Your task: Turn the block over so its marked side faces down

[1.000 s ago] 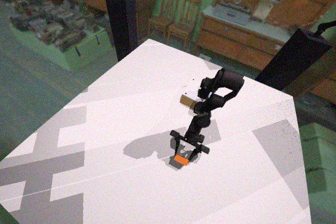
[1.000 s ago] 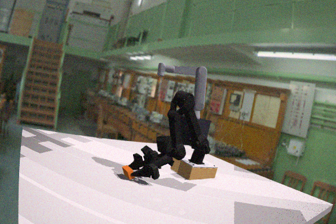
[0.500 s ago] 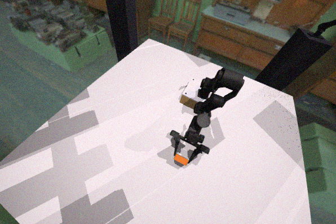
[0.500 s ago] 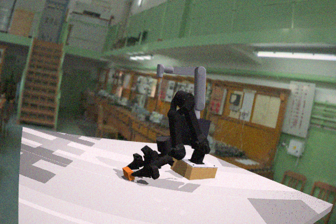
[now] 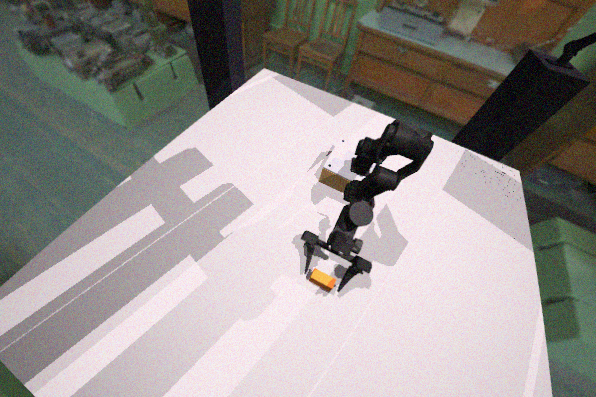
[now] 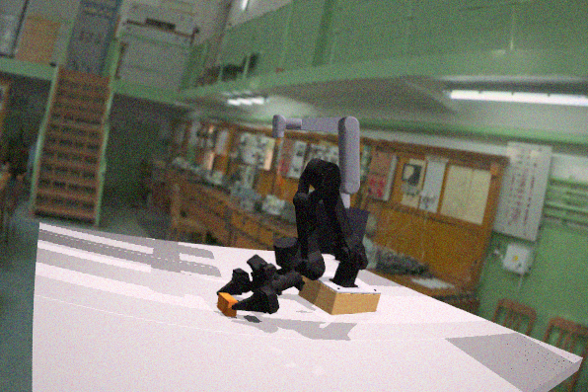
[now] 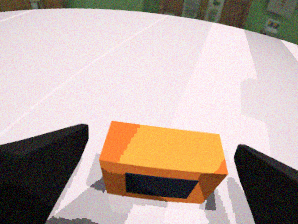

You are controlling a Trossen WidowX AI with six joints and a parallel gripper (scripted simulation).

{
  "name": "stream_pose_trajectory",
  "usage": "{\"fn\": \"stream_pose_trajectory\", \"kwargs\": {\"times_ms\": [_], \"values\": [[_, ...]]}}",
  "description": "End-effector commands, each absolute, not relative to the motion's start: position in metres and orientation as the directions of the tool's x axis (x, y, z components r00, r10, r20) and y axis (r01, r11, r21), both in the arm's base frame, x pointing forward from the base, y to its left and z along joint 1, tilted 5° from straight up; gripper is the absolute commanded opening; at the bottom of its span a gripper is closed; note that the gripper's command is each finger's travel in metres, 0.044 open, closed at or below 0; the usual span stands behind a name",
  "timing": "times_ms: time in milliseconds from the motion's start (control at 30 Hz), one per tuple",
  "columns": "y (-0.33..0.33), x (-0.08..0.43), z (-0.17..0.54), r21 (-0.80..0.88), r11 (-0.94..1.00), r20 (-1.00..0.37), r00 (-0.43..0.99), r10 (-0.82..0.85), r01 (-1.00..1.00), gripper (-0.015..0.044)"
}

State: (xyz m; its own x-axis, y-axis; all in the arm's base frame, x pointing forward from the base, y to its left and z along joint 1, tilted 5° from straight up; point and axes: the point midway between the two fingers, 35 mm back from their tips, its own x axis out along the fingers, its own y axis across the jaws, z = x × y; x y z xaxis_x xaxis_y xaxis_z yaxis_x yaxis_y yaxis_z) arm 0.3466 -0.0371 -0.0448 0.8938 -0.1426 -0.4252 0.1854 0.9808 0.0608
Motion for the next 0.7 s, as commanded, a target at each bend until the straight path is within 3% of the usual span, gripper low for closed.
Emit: {"fn": "stream_pose_trajectory", "kwargs": {"times_ms": [0, 667], "values": [[-0.0377, 0.3461, -0.0453, 0.061, 0.980, -0.426, 0.892, -0.148, 0.192, 0.0440], [-0.0380, 0.3489, -0.0458, 0.060, 0.980, -0.446, 0.883, -0.145, 0.191, 0.0440]]}}
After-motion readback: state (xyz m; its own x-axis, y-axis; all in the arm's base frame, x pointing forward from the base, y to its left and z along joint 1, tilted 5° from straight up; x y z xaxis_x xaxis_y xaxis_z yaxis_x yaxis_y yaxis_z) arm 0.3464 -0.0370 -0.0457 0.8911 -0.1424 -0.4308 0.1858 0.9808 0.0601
